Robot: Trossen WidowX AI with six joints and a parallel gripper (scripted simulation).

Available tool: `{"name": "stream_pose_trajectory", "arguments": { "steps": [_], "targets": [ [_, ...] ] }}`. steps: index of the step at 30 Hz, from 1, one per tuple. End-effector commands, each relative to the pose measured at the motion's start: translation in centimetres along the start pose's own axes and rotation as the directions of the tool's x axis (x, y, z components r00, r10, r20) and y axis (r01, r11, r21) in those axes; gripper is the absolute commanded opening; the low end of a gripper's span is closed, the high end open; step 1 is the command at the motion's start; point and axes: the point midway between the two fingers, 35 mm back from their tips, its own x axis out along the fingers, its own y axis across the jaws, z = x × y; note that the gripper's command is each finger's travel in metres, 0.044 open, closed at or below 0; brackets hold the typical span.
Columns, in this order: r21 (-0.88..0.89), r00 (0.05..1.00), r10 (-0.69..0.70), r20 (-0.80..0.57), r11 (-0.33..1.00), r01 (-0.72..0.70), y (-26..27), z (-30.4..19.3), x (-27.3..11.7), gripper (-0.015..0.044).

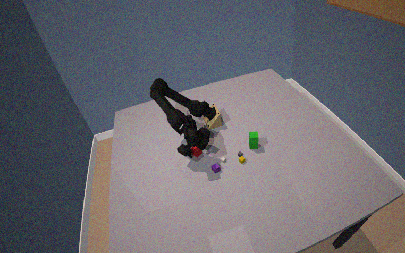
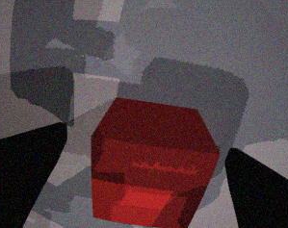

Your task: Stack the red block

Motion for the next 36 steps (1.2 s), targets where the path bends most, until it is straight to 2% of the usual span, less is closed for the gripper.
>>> {"name": "stream_pose_trajectory", "arguments": {
  "steps": [1, 11, 18, 23, 36],
  "targets": [
    [-0.003, 1.000, -0.006, -0.002, 1.000, 0.006, -0.1, -0.1, 0.0, 0.0440],
    [-0.003, 1.000, -0.006, -0.002, 1.000, 0.006, -0.1, -0.1, 0.0, 0.0177],
    [-0.003, 1.000, -0.006, -0.002, 1.000, 0.006, -0.1, -0.1, 0.0, 0.0131],
    [-0.003, 1.000, -0.005, -0.001, 1.000, 0.005, -0.1, 0.0, -1.0, 0.0000],
    [-0.004, 1.000, -0.003, -0.001, 1.000, 0.003, 0.0, 0.1, -6.6, 0.0000]
  ]
}}
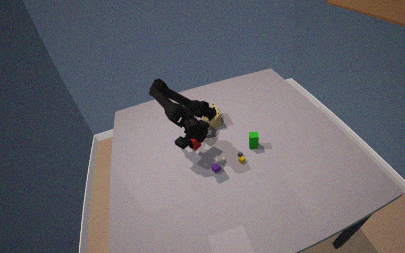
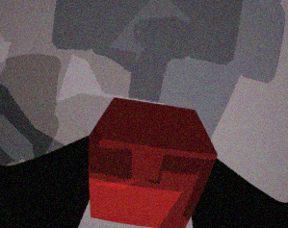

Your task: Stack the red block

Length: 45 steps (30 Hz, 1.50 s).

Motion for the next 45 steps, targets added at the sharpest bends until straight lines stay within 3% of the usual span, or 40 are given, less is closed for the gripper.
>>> {"name": "stream_pose_trajectory", "arguments": {
  "steps": [1, 12, 22, 45],
  "targets": [
    [0.003, 1.000, -0.001, 0.000, 1.000, 0.001, 0.0, 0.1, -2.0, 0.0000],
    [-0.002, 1.000, -0.001, 0.008, 1.000, 0.001, 0.0, 0.1, -6.5, 0.0000],
    [-0.020, 1.000, -0.007, 0.010, 1.000, 0.007, -0.1, 0.0, -6.7, 0.0000],
    [-0.016, 1.000, 0.015, 0.026, 1.000, -0.015, 4.6, 10.3, -8.3, 0.0000]
  ]
}}
